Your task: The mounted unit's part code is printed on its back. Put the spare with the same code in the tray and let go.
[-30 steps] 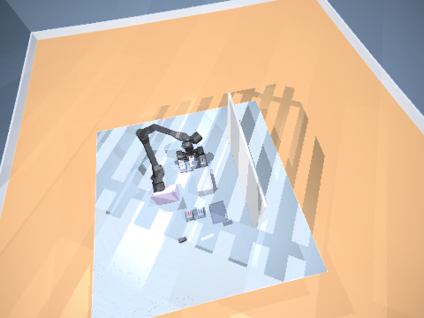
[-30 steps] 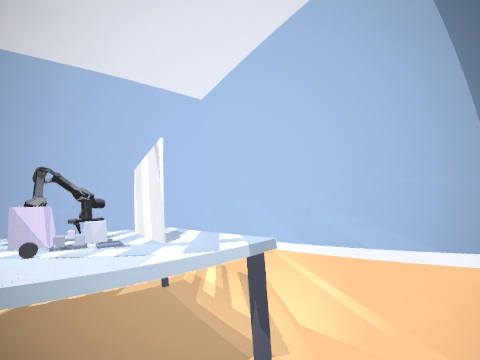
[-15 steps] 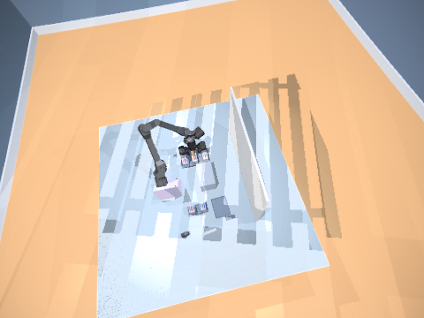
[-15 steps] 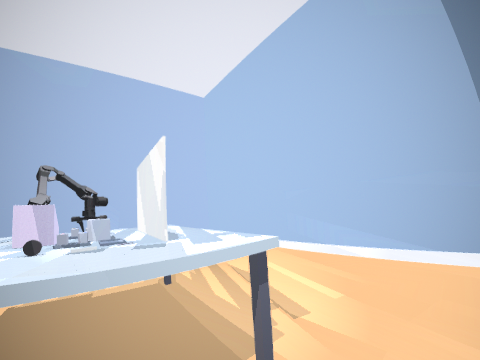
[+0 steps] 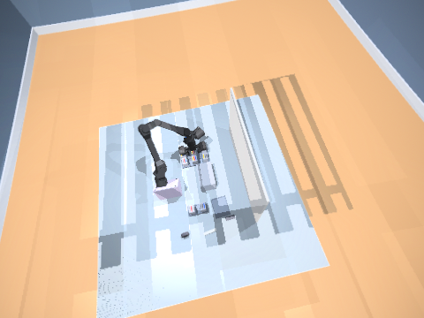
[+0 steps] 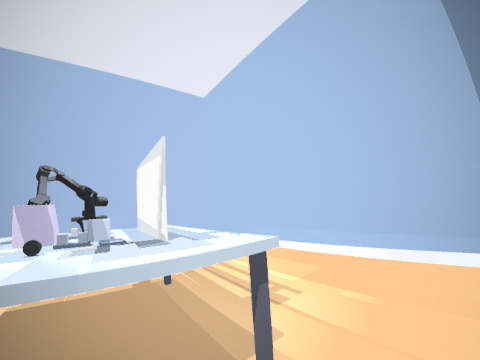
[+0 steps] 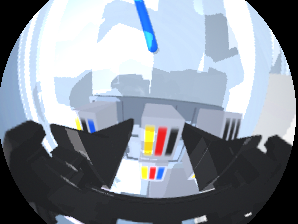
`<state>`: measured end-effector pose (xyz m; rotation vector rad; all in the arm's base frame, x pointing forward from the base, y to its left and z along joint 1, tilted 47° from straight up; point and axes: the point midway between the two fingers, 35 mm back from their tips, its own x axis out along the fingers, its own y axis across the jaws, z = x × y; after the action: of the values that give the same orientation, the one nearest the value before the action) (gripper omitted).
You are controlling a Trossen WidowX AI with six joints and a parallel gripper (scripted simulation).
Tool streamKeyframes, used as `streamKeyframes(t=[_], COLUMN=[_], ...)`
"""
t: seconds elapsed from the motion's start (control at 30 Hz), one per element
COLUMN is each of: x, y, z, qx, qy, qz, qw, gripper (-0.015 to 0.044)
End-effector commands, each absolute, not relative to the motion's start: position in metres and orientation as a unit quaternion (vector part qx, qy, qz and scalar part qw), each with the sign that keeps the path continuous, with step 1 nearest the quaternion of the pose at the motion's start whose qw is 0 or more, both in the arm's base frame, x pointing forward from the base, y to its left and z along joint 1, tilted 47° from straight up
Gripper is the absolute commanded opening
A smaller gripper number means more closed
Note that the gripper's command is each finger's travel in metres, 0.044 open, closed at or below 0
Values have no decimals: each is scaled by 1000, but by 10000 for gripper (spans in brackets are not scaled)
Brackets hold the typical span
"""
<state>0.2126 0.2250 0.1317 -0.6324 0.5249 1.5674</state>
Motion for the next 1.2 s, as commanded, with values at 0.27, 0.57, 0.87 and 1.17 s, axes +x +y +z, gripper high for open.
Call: streamKeyframes(t=[0.27,0.57,0.87,1.17], x=[212,212,213,213], y=[224,224,225,225], z=[130,130,132,132], qx=[-277,-277,-277,-277], qy=[233,233,230,230], qz=[684,684,685,685], qw=[633,633,633,633], gripper=[300,300,195,96])
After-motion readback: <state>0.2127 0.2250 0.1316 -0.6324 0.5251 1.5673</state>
